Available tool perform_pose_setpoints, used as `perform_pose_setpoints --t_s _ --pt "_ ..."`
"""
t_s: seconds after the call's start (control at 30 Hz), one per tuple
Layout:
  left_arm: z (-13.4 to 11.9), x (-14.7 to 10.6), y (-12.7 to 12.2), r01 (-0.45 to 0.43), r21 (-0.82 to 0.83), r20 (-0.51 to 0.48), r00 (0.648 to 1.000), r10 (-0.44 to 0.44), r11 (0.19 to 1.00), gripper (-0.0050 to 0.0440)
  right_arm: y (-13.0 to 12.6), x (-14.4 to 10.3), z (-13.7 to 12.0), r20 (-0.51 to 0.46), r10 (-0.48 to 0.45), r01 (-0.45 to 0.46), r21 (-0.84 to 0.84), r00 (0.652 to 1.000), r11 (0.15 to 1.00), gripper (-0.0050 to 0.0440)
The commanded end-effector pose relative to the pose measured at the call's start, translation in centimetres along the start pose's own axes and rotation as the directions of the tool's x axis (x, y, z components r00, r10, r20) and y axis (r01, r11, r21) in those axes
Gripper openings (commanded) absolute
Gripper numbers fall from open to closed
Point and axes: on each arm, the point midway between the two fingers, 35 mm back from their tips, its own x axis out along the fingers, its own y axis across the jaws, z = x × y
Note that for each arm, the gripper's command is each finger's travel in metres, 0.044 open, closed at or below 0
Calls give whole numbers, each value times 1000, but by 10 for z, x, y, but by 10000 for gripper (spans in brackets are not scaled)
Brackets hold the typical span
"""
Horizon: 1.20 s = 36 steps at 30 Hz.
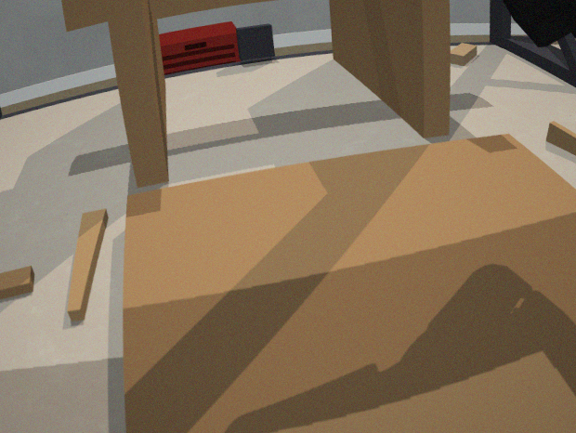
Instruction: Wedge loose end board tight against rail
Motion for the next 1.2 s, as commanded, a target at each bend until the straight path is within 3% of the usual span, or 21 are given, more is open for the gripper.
perform_pose_setpoints --t_s 0.0,0.2,0.23,0.77,1.17 --pt "5 -3 2 7 -18 13 1000 -7 1000 271 -10 -1 0 4 -1 1 29 1000 1000 400" --pt "5 -3 2 7 -18 13 1000 -7 1000 271 -10 -1 0 4 -1 1 29 1000 1000 400" --pt "5 -3 2 7 -18 13 1000 -7 1000 271 -10 -1 0 4 -1 1 29 1000 1000 271" --pt "5 -3 2 7 -18 13 1000 -7 1000 271 -10 -1 0 4 -1 1 29 1000 1000 271" --pt "18 -23 -17 126 117 4 992 -127 985 271 14 -13 21 64 148 -140 -119 987 983 271"
